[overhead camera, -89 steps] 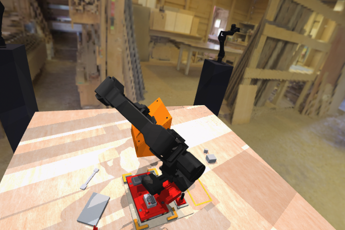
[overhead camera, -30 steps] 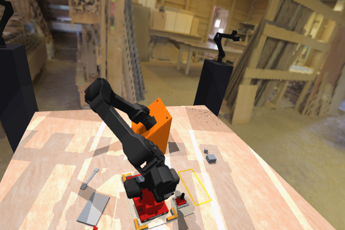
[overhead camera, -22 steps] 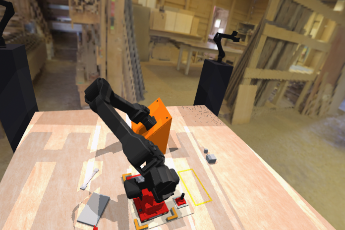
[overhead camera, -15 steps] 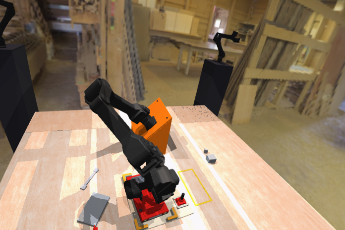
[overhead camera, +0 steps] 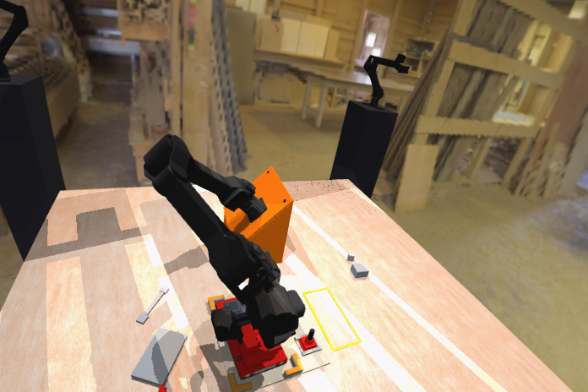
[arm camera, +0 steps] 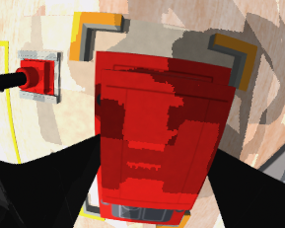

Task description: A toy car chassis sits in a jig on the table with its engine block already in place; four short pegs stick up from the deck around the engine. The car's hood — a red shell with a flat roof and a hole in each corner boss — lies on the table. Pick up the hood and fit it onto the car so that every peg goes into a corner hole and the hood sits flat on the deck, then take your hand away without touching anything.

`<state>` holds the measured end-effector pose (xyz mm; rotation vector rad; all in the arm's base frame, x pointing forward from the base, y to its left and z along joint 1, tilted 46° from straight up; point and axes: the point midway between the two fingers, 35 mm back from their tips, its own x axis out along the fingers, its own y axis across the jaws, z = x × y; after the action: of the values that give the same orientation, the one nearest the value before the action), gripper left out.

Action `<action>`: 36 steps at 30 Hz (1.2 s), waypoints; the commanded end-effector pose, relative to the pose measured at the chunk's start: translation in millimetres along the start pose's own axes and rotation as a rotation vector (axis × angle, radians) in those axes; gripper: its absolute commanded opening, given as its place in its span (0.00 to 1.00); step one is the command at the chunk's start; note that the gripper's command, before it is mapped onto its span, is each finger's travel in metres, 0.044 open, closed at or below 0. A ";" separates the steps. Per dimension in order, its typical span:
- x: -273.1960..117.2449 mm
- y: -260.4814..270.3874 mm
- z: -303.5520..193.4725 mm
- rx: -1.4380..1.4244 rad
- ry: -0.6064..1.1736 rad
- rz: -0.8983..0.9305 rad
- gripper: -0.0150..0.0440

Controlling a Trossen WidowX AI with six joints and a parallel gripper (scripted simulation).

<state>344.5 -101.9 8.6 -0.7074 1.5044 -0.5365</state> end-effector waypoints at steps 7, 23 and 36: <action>4.2 -0.5 0.1 -0.006 -0.001 -0.005 0.25; 10.6 -0.5 0.0 -0.006 -0.001 -0.005 0.25; 9.9 0.0 -0.1 0.000 0.000 -0.001 0.57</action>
<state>344.5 -109.0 1.7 -0.7076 1.5048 -0.5372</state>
